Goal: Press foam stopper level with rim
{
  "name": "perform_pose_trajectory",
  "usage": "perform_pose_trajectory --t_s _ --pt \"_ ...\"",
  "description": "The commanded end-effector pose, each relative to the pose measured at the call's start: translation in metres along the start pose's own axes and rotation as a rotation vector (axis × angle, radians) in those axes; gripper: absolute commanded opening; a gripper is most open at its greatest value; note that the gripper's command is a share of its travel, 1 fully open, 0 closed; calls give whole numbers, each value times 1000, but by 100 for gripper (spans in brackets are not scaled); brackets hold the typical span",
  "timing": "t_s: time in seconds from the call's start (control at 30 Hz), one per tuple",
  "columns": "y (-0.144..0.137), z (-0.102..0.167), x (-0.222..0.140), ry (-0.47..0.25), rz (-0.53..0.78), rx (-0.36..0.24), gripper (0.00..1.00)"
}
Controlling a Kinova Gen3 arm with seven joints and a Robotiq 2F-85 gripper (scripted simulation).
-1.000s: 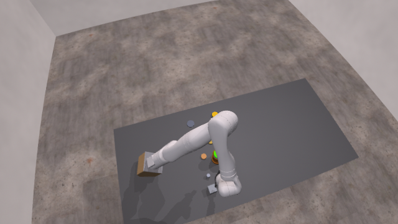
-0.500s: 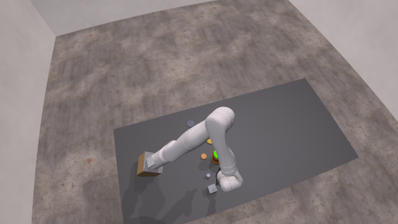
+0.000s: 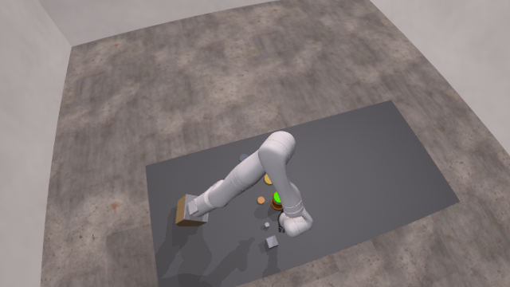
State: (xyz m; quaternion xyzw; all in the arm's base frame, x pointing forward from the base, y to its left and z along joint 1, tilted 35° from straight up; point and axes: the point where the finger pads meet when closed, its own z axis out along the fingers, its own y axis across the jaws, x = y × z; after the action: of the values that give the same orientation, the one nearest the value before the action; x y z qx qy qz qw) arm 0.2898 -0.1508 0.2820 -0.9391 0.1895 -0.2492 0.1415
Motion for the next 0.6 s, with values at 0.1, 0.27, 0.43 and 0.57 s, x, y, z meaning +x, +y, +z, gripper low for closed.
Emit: perform_pose_trajectory --t_s 0.1,0.27,0.43,0.57 --pt "-11 3 1 5 -42 -27 0" --pt "-11 3 1 5 -42 -27 0" --pt "-21 7 1 7 -78 -51 0" --pt "-21 7 1 7 -78 -51 0"
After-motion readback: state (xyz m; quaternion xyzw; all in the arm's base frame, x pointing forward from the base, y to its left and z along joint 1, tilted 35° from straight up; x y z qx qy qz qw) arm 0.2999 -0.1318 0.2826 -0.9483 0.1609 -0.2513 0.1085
